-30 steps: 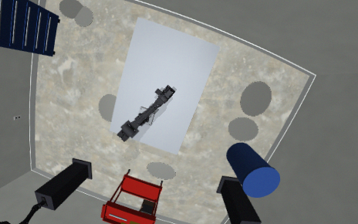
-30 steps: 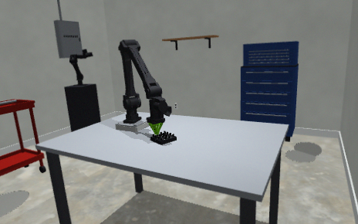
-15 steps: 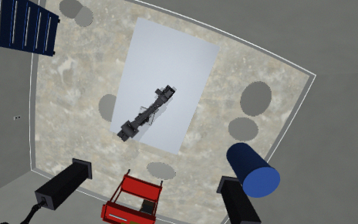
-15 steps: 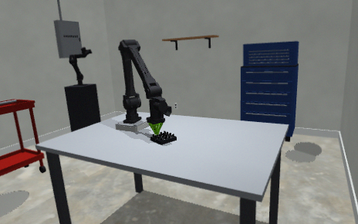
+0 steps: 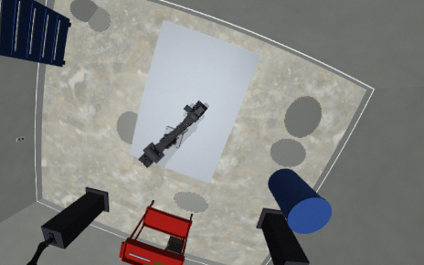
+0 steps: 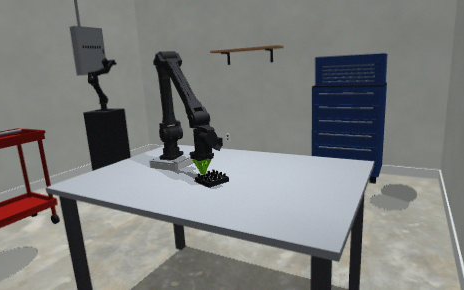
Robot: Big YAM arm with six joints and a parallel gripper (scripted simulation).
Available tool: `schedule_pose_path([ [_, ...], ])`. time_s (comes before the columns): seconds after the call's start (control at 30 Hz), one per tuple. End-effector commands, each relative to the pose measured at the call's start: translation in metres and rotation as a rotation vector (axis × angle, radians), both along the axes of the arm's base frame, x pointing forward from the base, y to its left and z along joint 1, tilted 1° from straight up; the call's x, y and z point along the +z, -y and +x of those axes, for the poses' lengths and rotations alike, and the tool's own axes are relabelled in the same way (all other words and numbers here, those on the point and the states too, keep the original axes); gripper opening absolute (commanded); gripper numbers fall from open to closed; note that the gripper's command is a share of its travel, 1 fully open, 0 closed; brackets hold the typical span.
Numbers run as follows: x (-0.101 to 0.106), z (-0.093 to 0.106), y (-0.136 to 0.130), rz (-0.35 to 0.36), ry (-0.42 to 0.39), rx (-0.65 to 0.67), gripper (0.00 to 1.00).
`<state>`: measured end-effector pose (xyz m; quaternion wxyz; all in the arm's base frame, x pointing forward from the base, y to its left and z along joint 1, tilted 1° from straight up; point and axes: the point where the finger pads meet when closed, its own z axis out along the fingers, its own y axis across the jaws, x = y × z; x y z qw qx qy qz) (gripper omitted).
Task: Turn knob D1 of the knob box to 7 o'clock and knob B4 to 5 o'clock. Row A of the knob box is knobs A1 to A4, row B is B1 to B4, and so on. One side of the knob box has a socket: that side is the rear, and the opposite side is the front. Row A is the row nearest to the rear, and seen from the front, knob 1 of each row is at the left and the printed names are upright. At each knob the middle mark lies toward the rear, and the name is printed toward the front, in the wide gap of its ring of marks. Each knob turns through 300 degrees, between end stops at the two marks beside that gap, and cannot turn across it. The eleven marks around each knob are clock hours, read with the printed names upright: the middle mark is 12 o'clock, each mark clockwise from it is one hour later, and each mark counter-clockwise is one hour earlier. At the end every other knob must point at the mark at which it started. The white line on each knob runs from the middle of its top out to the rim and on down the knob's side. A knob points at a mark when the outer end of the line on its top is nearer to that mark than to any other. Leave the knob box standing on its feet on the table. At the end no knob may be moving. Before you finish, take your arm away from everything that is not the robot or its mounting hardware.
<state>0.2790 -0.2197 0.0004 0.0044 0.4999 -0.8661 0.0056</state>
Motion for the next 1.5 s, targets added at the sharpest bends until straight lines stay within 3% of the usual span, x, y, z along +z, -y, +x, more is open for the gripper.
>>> schedule_pose_path([
  [0.0,0.0031,0.0065,0.0057,-0.008,0.019,-0.039,0.09],
  [0.5,0.0039,0.0076,0.0066,-0.009,0.024,-0.178,0.09],
  [1.47,0.0055,0.0105,0.0094,-0.010,0.045,-0.722,0.09],
])
